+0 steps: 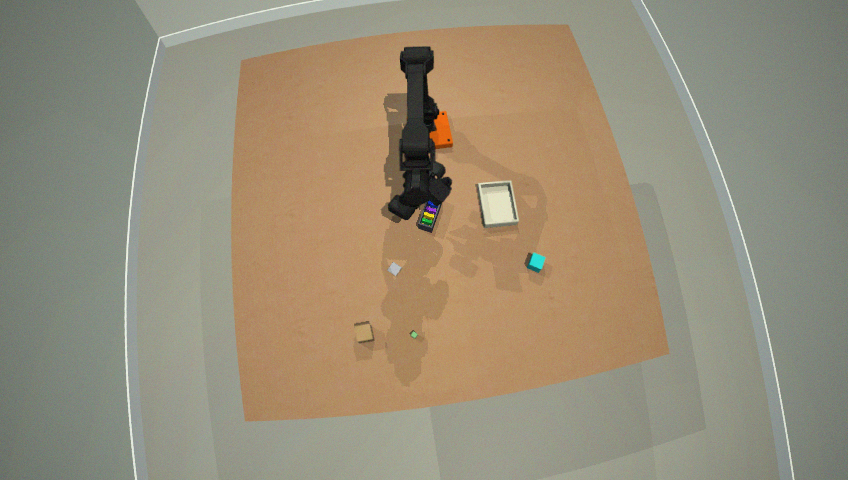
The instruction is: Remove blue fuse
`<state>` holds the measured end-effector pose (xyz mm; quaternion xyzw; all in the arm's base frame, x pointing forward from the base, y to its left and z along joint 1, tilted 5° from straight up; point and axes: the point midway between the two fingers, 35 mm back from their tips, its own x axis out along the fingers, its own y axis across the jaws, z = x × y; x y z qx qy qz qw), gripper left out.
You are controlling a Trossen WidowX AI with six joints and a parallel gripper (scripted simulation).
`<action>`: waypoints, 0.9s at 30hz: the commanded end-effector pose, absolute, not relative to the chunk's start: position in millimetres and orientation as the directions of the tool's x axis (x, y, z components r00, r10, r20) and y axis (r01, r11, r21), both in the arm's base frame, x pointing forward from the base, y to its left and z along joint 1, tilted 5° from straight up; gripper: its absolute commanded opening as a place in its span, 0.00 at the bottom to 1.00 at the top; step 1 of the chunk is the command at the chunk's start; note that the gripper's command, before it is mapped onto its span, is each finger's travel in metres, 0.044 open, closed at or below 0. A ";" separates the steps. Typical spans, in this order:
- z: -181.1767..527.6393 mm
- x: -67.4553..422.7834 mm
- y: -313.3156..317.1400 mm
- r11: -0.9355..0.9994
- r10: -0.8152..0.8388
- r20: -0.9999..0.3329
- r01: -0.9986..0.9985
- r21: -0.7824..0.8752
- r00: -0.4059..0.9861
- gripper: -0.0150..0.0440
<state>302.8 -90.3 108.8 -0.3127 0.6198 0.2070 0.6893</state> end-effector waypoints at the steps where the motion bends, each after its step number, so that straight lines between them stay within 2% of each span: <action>1: 82.7 291.6 -46.6 0.567 -0.047 -0.999 -0.823 -0.015 -0.014 0.37; 27: 62.8 285.7 -42.1 0.538 -0.042 -0.998 -0.843 0.014 -0.044 0.37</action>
